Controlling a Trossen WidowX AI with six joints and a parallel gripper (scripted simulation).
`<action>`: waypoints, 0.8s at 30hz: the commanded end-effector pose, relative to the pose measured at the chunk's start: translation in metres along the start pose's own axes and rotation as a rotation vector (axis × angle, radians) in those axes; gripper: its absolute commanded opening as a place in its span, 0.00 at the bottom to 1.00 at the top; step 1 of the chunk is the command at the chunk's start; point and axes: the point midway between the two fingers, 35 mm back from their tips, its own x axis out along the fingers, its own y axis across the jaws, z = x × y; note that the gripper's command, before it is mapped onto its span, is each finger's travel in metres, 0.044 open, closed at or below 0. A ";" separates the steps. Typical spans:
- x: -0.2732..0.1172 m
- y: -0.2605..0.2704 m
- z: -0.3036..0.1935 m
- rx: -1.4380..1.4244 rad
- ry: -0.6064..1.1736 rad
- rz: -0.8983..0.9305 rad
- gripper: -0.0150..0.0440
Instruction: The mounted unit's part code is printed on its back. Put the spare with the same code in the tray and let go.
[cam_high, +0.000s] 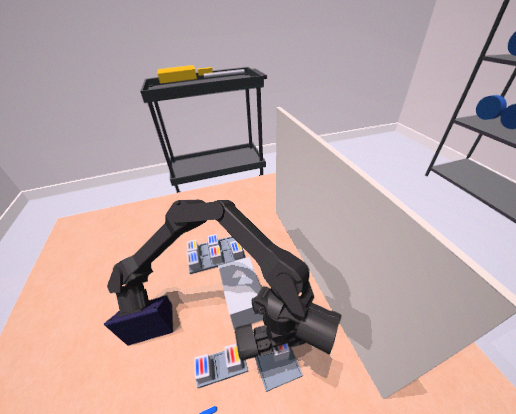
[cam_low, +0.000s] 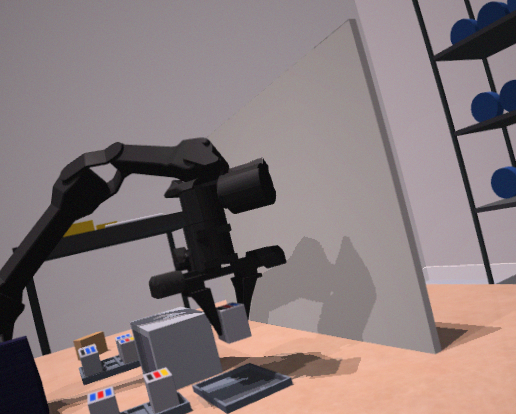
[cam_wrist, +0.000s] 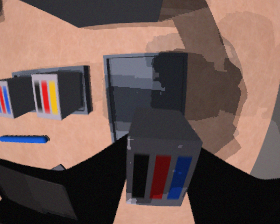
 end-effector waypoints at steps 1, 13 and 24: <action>0.003 0.000 -0.001 0.007 -0.003 -0.004 0.25; 0.013 0.001 0.000 0.007 -0.004 -0.004 0.25; 0.022 0.002 0.001 0.007 -0.005 -0.004 0.25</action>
